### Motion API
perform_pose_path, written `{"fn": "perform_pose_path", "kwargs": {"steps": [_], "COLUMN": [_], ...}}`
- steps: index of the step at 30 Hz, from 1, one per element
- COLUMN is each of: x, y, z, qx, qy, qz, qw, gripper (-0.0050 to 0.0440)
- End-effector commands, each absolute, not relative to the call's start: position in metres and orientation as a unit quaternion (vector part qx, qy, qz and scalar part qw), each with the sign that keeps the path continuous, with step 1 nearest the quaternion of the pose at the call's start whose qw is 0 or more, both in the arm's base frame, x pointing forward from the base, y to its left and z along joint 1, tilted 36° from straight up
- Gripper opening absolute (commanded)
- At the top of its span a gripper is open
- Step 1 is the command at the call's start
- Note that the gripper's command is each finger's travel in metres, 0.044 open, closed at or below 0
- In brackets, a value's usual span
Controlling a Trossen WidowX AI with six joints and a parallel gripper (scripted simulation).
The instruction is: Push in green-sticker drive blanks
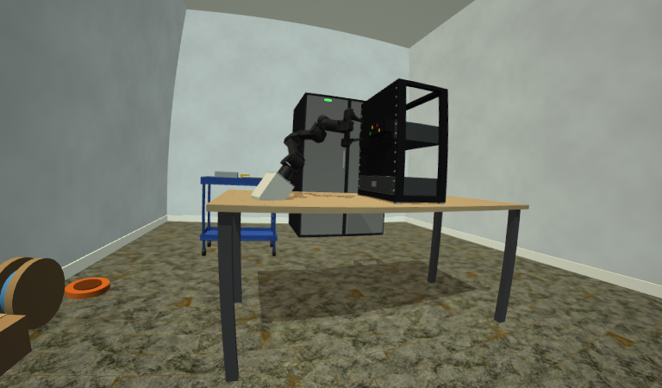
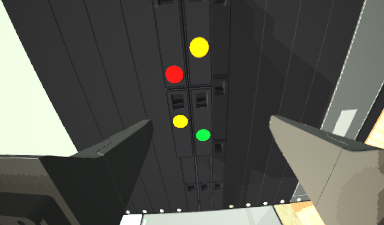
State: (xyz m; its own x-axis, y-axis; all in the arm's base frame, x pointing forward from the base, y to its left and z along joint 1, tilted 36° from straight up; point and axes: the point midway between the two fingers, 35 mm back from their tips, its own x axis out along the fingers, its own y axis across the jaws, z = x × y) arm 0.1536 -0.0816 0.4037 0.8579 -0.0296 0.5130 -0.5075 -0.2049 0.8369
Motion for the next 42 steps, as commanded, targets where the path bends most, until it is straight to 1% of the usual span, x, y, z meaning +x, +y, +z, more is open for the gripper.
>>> {"fn": "perform_pose_path", "kwargs": {"steps": [1, 16, 42], "x": [0.149, 0.135, 0.133], "y": [-0.082, -0.084, -0.084], "z": [0.405, 0.405, 0.405], "qx": [0.749, 0.747, 0.747], "qy": [-0.182, -0.215, -0.22], "qz": [0.198, 0.188, 0.186], "qw": [0.605, 0.6, 0.599], "gripper": [0.044, 0.044, 0.044]}}
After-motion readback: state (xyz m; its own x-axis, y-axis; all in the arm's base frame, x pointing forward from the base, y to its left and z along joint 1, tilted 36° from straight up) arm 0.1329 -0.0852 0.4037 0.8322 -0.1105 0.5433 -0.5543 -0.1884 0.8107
